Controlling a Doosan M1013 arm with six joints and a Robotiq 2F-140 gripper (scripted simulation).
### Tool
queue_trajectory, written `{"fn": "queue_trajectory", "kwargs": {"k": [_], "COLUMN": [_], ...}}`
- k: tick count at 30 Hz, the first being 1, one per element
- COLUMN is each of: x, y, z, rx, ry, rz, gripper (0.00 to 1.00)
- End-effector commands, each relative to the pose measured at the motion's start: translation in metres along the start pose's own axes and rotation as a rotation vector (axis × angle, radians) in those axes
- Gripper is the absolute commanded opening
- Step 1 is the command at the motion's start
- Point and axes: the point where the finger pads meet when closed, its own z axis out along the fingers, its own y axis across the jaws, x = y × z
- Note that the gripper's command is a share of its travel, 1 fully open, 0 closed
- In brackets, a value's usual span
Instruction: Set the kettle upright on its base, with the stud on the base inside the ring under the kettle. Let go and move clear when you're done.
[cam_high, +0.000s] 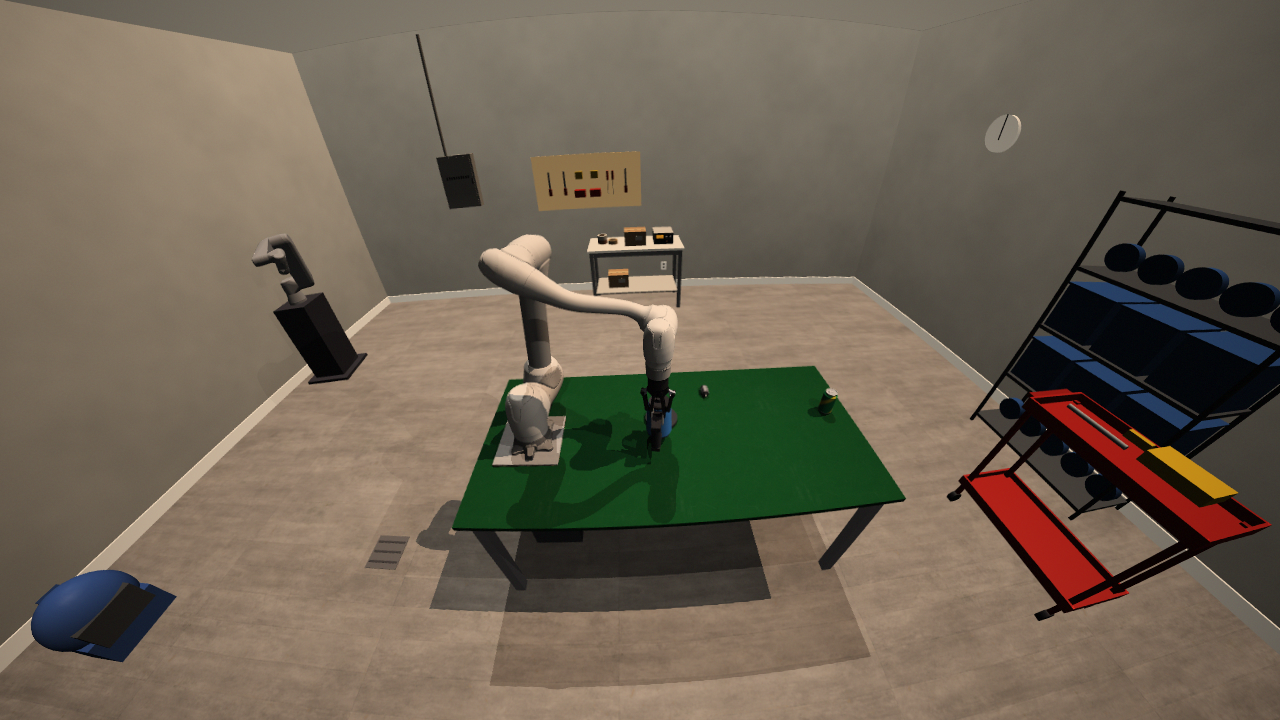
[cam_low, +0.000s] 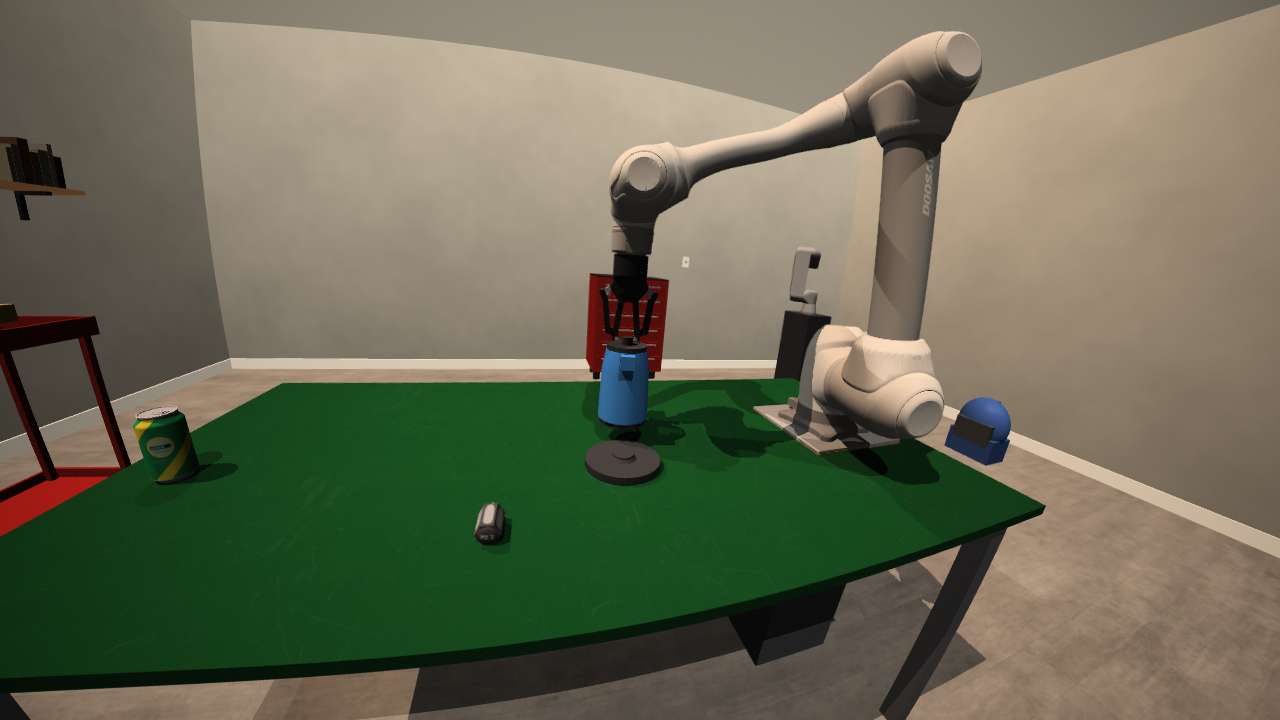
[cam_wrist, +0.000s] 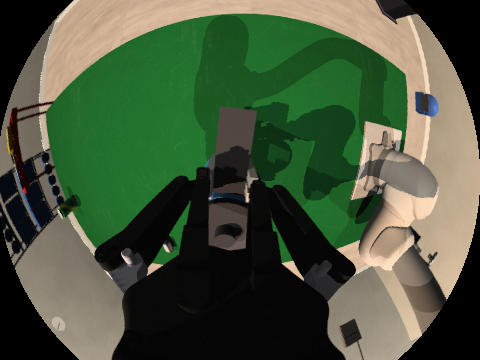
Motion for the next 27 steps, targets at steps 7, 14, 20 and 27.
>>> {"fn": "queue_trajectory", "kwargs": {"k": [7,14,20,27], "x": [-0.033,-0.049,-0.067,-0.084], "y": [-0.001,-0.001,-0.001,-0.001], "z": [-0.001,-0.001,-0.001,-0.001], "rx": [0.001,0.001,0.001,0.001], "ry": [0.000,0.000,0.000,0.000], "rz": [0.000,0.000,0.000,0.000], "gripper": [0.10,0.10,0.10,0.10]}}
